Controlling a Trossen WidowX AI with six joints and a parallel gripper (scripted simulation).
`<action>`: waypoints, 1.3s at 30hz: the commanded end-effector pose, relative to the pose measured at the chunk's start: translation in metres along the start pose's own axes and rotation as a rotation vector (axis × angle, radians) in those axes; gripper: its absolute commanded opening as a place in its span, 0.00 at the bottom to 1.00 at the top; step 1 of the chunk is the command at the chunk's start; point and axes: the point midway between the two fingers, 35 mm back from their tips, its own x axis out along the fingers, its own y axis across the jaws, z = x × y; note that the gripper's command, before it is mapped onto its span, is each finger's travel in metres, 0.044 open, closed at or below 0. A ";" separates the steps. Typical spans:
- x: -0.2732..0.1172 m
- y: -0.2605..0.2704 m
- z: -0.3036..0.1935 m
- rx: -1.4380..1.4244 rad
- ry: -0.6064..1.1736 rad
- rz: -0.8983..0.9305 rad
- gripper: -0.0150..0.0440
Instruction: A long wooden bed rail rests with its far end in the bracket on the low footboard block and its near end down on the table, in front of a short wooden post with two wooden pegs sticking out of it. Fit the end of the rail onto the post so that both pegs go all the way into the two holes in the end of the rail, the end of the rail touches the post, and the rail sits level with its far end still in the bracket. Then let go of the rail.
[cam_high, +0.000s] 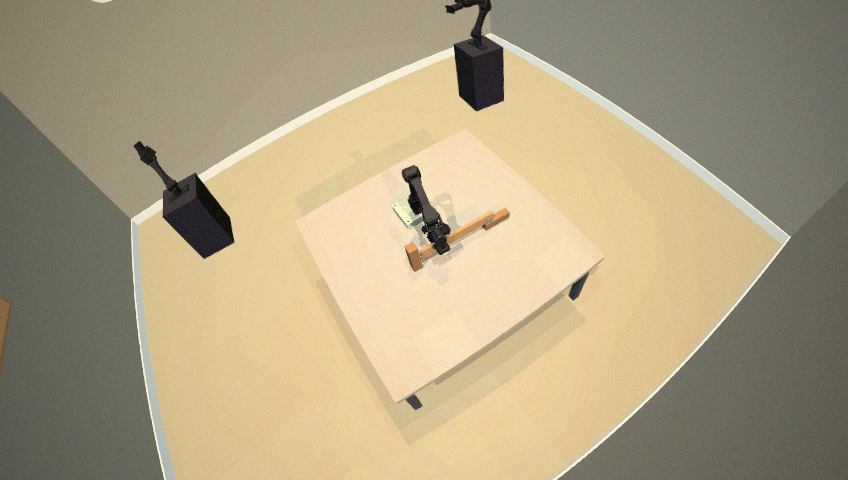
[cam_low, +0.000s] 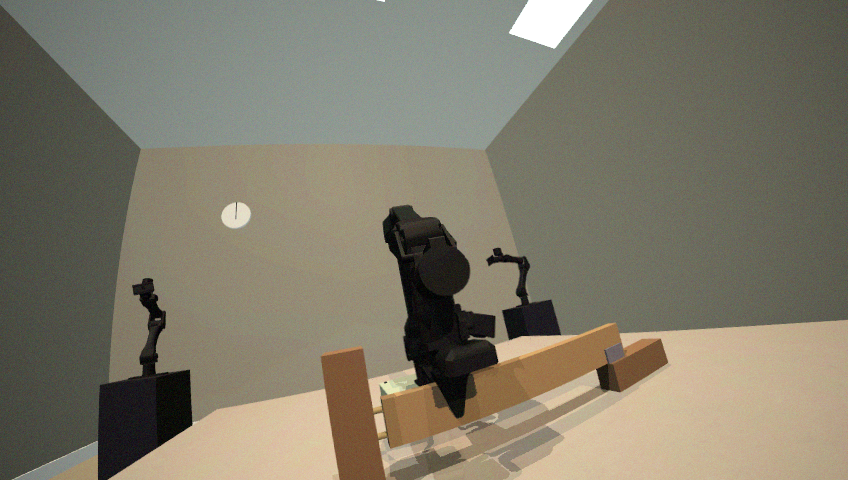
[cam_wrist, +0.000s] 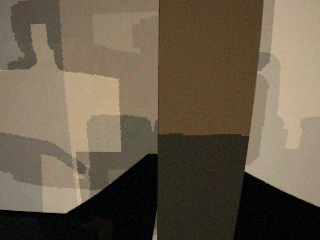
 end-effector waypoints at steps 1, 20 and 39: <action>0.000 0.000 0.001 0.004 -0.001 -0.002 0.25; -0.001 0.001 -0.004 0.004 -0.001 -0.002 0.25; -0.004 0.001 -0.005 0.004 -0.001 -0.002 0.25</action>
